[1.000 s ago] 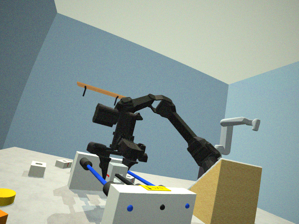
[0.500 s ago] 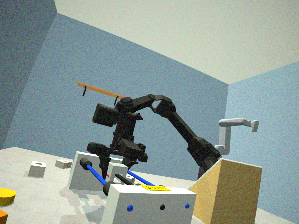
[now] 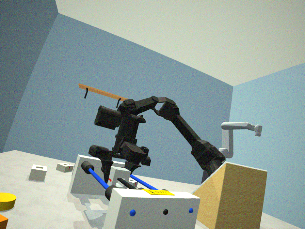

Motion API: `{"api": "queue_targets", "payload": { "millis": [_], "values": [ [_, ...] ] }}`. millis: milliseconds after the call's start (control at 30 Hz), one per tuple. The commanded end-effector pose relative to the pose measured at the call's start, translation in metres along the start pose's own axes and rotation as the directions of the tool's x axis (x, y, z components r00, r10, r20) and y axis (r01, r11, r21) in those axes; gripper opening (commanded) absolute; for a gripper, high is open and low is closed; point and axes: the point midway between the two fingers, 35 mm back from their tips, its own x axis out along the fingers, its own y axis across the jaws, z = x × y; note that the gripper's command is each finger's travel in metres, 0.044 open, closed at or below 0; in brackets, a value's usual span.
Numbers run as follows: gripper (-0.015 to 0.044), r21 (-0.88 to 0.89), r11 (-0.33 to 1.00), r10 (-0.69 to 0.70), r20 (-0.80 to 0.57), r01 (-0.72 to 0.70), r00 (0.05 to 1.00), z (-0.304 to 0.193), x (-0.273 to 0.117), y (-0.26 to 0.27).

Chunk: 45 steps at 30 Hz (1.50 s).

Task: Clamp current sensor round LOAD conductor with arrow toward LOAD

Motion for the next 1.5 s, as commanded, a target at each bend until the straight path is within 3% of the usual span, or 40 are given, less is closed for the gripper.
{"api": "queue_targets", "payload": {
  "millis": [0,433,567,1467],
  "values": [
    [0.0185,0.000,1.000,0.000,0.000,0.000,1.000,-0.0001,0.0000,-0.0001],
    [0.0098,0.000,1.000,0.000,0.000,0.000,1.000,-0.0001,0.0000,-0.0001],
    [0.0000,0.003,1.000,-0.002,0.000,0.002,1.000,0.0000,-0.0021,0.0000],
    [0.0000,0.001,1.000,0.002,0.000,-0.002,1.000,0.0000,0.0018,-0.0009]
  ]
}}
